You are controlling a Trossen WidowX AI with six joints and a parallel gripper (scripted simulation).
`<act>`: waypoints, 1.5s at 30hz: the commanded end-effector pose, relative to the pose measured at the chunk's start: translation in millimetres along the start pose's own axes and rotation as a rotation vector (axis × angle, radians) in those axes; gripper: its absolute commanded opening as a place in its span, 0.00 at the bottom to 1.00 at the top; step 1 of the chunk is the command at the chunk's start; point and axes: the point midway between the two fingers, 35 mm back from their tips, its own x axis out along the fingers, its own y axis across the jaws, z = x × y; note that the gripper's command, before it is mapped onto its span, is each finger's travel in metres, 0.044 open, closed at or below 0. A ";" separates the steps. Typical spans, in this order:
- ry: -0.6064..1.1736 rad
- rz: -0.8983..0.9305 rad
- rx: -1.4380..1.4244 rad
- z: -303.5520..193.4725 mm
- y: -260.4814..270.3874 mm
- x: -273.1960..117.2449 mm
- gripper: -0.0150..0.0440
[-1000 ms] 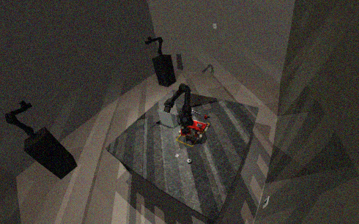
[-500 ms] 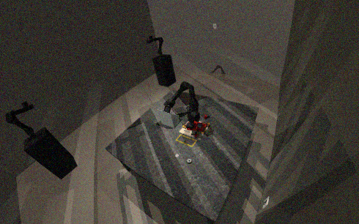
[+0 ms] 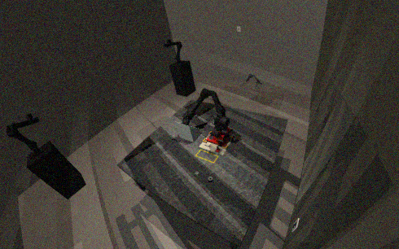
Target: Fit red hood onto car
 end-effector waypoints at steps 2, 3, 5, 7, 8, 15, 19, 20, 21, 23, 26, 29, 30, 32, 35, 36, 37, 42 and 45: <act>0.000 0.018 0.083 0.7 26.2 -0.4 0.25; 0.000 0.018 0.086 0.7 27.2 -0.4 0.25; 0.000 0.018 0.086 0.7 27.2 -0.4 0.25; 0.000 0.018 0.086 0.7 27.2 -0.4 0.25; 0.000 0.018 0.086 0.8 26.8 0.0 0.25; 0.000 0.019 0.086 2.3 28.3 20.6 0.25; 0.000 0.020 0.086 3.2 31.1 42.2 0.25; 0.000 0.020 0.086 3.2 31.8 46.3 0.25; 0.000 0.021 0.086 3.2 32.2 48.8 0.25; 0.000 0.021 0.086 3.2 32.3 49.6 0.25; 0.000 0.021 0.086 3.0 32.1 49.6 0.25; 0.000 0.021 0.086 2.9 32.0 49.6 0.25; 0.000 0.021 0.086 2.9 32.0 49.6 0.25; 0.000 0.021 0.086 2.9 32.0 49.6 0.25; 0.000 0.021 0.086 2.9 32.0 49.6 0.25; 0.000 0.021 0.086 2.9 32.0 49.6 0.25; 0.000 0.021 0.086 2.9 32.0 49.6 0.25; 0.000 0.021 0.086 2.9 32.0 49.6 0.25; 0.000 0.021 0.086 2.9 32.0 49.6 0.25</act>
